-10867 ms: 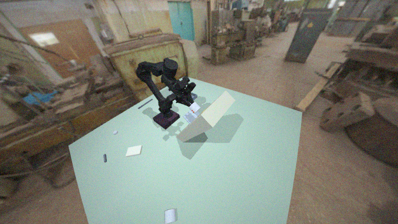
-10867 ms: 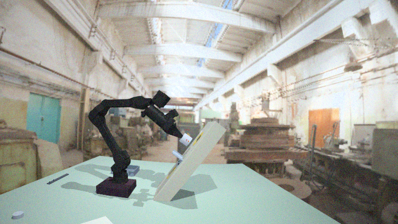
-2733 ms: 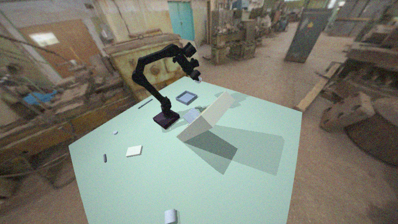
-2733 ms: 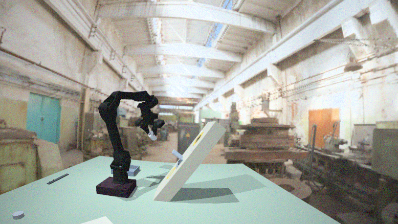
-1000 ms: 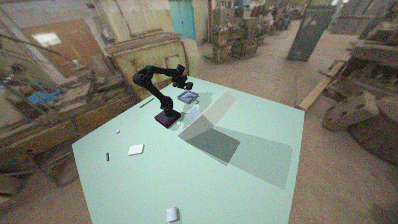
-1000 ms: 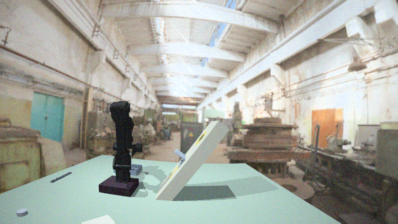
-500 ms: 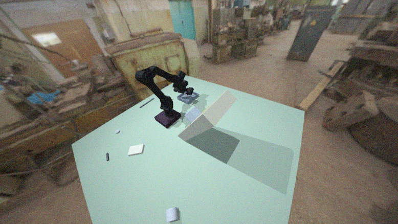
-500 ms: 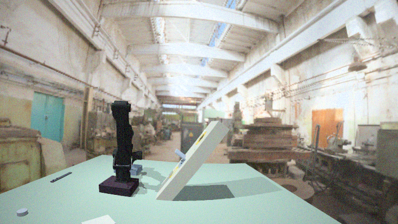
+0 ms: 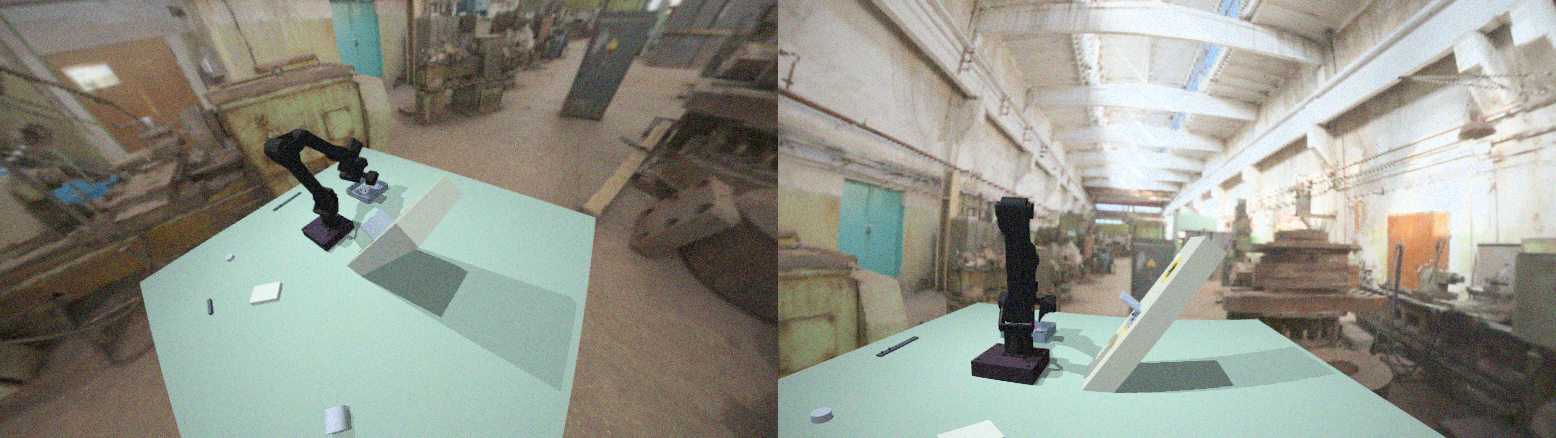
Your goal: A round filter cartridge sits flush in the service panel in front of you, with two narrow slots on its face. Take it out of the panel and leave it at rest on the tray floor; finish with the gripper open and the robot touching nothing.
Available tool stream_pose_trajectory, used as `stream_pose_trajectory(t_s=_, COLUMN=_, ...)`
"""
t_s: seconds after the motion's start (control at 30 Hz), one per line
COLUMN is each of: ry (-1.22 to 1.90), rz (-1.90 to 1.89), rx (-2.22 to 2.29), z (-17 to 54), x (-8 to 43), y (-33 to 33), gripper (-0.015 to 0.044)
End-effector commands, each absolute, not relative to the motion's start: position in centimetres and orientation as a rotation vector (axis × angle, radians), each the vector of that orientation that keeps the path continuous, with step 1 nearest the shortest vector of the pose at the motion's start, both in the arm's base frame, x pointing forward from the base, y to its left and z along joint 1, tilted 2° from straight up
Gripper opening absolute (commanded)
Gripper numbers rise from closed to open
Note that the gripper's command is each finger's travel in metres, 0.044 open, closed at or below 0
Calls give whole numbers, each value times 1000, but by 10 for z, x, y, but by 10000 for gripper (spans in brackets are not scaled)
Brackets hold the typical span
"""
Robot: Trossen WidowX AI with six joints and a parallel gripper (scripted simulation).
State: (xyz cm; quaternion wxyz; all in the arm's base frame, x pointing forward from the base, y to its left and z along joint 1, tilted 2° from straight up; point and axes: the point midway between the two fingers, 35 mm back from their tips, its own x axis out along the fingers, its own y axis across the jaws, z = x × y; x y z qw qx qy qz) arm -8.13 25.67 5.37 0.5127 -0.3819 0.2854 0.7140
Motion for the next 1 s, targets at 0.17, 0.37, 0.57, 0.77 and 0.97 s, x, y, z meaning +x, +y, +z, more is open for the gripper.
stream_pose_trajectory(t_s=0.17, ry=685, rz=1718, rx=-917, z=63, x=-82, y=258, gripper=440)
stream_pose_trajectory(t_s=0.37, ry=686, rz=1717, rx=-918, z=124, x=-79, y=254, gripper=440)
stream_pose_trajectory(t_s=0.57, ry=682, rz=1716, rx=-910, z=114, x=-80, y=259, gripper=440)
stream_pose_trajectory(t_s=0.77, ry=682, rz=1716, rx=-910, z=114, x=-80, y=259, gripper=440)
stream_pose_trajectory(t_s=0.97, ry=682, rz=1716, rx=-910, z=114, x=-80, y=259, gripper=440)
